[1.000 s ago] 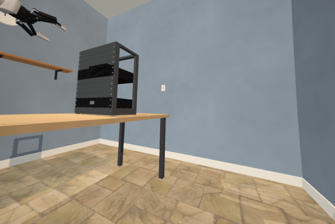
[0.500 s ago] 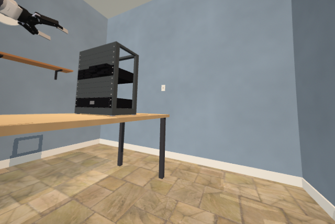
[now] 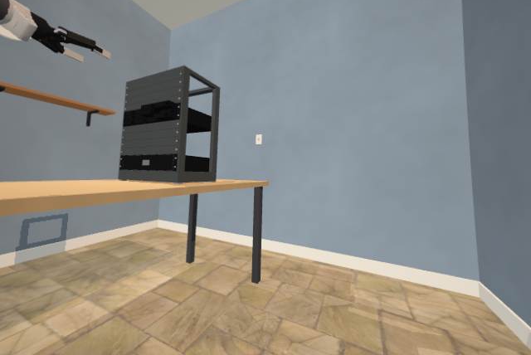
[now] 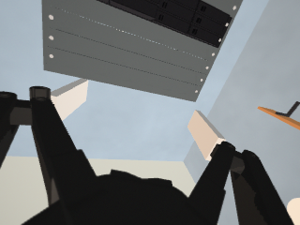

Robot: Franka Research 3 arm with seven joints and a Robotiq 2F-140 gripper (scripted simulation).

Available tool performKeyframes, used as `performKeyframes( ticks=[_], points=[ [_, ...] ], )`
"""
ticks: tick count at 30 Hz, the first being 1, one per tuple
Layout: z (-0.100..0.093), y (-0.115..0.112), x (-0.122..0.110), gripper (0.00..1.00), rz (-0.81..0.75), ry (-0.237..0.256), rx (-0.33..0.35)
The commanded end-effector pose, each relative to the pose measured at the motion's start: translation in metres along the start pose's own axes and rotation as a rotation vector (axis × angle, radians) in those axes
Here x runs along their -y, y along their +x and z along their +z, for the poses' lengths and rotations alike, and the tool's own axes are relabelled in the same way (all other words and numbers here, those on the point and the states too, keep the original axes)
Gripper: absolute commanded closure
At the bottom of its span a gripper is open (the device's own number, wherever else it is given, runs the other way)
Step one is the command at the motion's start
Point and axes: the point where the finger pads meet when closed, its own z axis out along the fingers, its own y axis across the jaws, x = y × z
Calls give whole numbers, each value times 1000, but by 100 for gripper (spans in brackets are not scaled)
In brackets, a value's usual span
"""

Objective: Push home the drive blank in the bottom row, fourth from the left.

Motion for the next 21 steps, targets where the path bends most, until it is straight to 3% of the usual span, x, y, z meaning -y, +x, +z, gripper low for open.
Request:
performKeyframes(
  ticks=[1,21],
  points=[
    [3,2,2,0,151,2,15],
    [8,19,17,0,434,23,54]
  ],
)
